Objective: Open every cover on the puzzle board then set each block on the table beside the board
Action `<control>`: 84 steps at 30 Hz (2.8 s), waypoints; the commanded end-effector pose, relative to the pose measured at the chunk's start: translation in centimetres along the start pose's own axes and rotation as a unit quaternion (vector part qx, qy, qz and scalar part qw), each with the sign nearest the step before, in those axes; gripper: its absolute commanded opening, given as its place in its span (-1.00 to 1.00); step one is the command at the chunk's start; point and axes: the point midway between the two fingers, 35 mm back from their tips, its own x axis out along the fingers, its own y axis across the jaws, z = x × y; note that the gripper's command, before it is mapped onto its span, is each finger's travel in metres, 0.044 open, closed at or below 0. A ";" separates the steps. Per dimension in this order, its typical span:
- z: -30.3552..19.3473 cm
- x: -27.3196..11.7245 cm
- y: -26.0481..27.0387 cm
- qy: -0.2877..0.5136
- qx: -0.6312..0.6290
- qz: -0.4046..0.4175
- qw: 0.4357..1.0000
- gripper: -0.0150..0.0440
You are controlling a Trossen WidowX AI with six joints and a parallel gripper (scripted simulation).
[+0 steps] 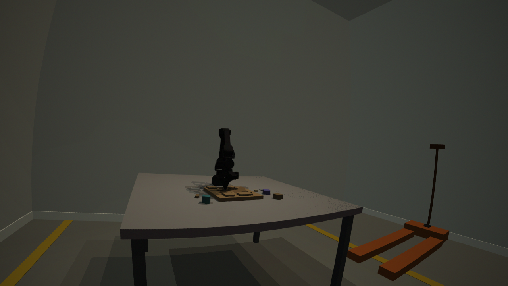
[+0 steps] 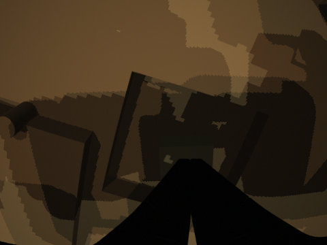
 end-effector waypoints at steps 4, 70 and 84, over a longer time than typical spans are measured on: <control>-0.1 0.3 0.1 0.002 -0.003 0.000 1.000 -0.49; 0.2 -0.9 0.4 0.002 -0.004 0.000 1.000 -0.49; 0.2 -1.0 0.4 0.002 -0.004 0.000 1.000 -0.49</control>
